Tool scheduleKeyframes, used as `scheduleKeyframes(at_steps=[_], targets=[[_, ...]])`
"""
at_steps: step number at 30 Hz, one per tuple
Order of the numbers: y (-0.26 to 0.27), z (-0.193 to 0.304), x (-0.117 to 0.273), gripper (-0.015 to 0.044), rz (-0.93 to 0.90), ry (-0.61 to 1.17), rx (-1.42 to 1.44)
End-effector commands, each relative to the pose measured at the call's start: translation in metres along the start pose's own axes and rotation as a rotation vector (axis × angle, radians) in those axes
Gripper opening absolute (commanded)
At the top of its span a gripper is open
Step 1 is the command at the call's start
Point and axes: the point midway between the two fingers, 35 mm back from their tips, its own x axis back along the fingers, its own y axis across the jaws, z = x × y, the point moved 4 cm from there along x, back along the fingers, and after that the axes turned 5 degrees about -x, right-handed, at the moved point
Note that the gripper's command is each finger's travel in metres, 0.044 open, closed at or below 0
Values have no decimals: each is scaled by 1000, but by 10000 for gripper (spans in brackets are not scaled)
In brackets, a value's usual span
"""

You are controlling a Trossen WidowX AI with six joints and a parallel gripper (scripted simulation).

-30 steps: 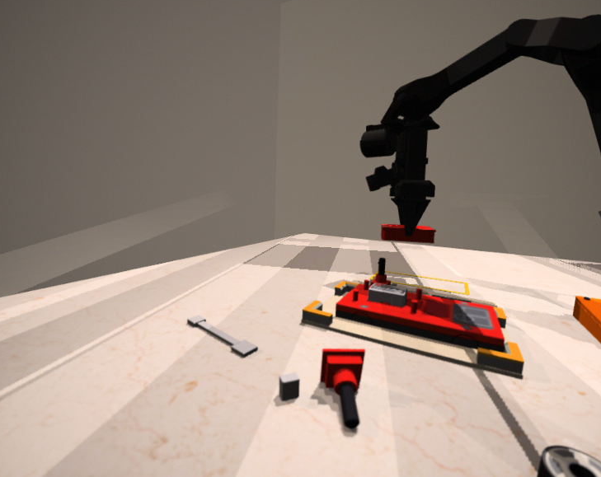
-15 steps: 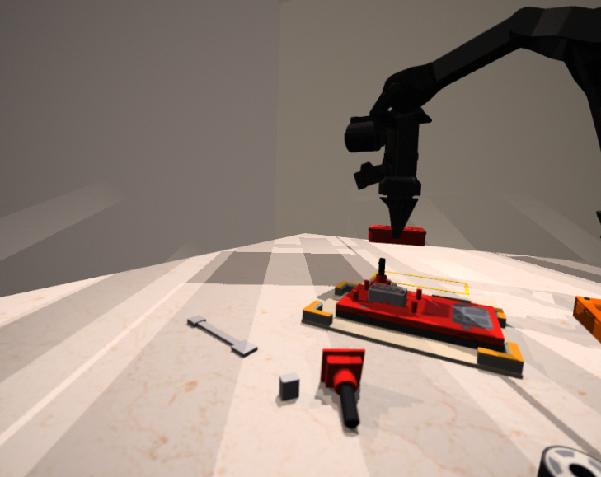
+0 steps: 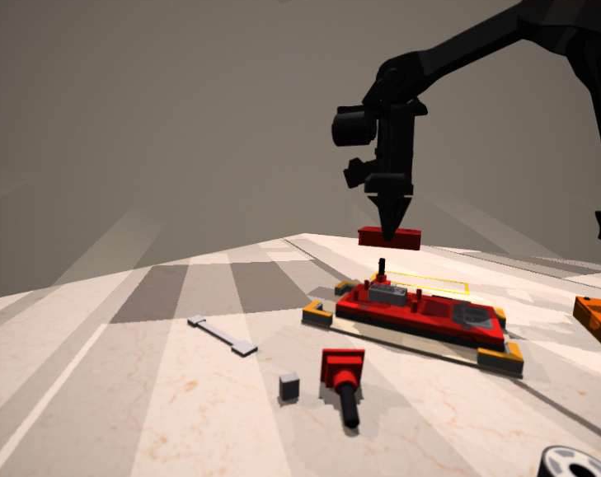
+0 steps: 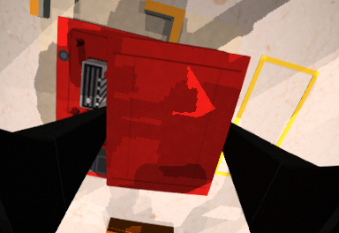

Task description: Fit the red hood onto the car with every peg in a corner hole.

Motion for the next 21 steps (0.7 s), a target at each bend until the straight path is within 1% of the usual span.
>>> scheduleKeyframes(at_steps=[1, 16, 21], targets=[[13, 2, 2, 0, -3, -1, -22], [64, 11, 3, 0, -7, 1, -98], [67, 12, 2, 0, -7, 1, -105]])
